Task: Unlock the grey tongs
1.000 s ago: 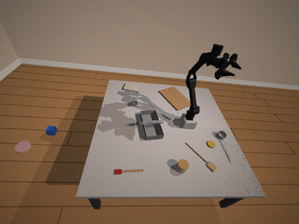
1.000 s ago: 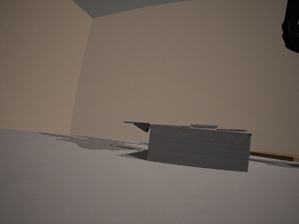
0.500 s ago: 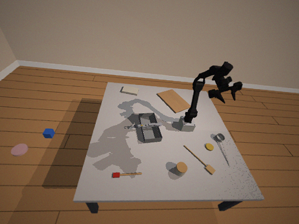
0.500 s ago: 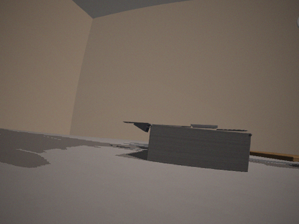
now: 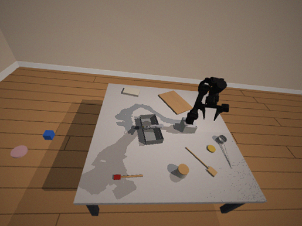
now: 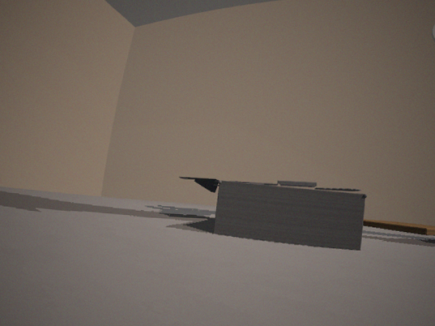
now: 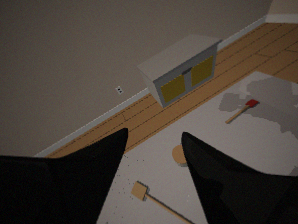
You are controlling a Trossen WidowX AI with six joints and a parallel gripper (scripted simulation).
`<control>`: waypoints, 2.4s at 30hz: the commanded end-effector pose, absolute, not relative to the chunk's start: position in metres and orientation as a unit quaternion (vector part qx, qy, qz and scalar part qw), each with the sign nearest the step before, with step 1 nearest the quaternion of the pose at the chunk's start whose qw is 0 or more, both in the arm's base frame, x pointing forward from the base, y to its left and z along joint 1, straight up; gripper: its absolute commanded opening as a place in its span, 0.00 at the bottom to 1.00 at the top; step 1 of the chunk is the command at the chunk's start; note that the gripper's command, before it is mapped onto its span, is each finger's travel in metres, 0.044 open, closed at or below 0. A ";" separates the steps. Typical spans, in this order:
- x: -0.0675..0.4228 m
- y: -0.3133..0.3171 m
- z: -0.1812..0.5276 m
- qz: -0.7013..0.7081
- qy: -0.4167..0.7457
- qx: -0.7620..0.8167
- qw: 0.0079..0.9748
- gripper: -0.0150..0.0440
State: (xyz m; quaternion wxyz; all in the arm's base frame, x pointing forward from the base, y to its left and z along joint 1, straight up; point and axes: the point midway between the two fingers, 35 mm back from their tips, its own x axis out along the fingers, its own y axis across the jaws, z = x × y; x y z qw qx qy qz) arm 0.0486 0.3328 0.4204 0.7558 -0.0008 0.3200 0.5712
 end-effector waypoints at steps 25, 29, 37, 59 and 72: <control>0.341 0.249 0.129 0.106 0.523 -0.271 0.801 0.69; 0.366 0.198 0.082 0.044 0.569 -0.323 0.755 0.69; 0.375 0.164 0.054 0.011 0.598 -0.352 0.720 0.69; 0.380 0.150 0.036 0.011 0.598 -0.352 0.720 0.69; 0.387 0.142 0.017 0.010 0.598 -0.352 0.720 0.69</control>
